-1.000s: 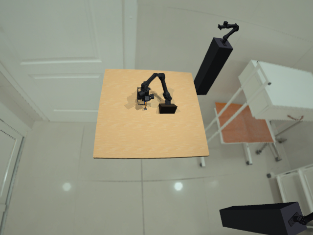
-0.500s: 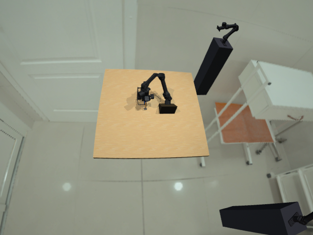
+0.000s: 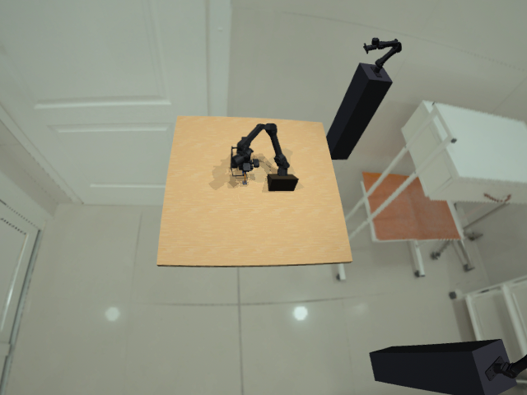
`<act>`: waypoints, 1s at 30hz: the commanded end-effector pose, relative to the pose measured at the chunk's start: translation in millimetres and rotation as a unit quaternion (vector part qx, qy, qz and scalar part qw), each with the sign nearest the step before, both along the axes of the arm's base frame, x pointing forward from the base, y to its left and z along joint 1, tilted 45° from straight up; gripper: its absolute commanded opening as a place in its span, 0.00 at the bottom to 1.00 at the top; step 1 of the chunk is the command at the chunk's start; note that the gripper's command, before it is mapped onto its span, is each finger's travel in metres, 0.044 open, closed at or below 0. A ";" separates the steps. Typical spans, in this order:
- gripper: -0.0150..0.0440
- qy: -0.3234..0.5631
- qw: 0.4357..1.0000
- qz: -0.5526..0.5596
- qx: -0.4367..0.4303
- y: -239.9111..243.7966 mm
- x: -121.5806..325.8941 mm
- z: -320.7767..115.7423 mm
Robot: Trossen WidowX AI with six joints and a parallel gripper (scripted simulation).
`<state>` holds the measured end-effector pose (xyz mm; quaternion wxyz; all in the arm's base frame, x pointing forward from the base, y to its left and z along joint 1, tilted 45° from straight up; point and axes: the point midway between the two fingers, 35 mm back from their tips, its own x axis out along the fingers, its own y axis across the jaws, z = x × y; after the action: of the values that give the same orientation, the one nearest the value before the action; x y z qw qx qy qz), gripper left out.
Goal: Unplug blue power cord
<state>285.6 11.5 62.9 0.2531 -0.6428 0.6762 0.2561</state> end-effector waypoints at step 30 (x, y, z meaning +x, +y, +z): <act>0.97 0.006 0.999 0.011 0.030 53.2 -3.2 -34.6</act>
<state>282.0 54.6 35.1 0.2650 -0.6416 0.6630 0.2803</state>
